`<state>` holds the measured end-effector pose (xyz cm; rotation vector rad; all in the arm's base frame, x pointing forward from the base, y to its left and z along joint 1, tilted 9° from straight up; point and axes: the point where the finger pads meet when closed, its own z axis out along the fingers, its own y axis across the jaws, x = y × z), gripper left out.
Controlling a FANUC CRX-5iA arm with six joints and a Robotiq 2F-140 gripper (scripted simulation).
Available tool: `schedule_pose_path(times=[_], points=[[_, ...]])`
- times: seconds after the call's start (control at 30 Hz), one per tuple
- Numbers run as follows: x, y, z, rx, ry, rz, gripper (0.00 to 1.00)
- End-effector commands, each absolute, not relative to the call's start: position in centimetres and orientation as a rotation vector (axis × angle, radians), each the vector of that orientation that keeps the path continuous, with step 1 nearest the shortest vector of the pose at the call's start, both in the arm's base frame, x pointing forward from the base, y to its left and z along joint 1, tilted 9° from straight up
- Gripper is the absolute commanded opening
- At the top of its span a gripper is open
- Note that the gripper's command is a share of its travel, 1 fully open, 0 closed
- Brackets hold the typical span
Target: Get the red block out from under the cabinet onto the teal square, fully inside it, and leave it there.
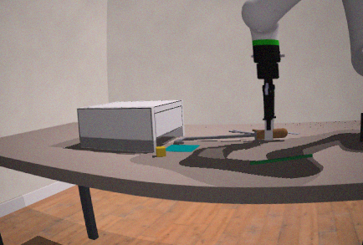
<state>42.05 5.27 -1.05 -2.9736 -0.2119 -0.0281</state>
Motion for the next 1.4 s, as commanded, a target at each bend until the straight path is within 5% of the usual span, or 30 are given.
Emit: schedule_pose_path(times=[0.0, 1.37], points=[[41.97, 4.91, -1.09, -2.97, -0.248, -0.031, 0.0], [41.76, 4.1, -1.23, -2.963, -0.329, -0.038, 0.0]])
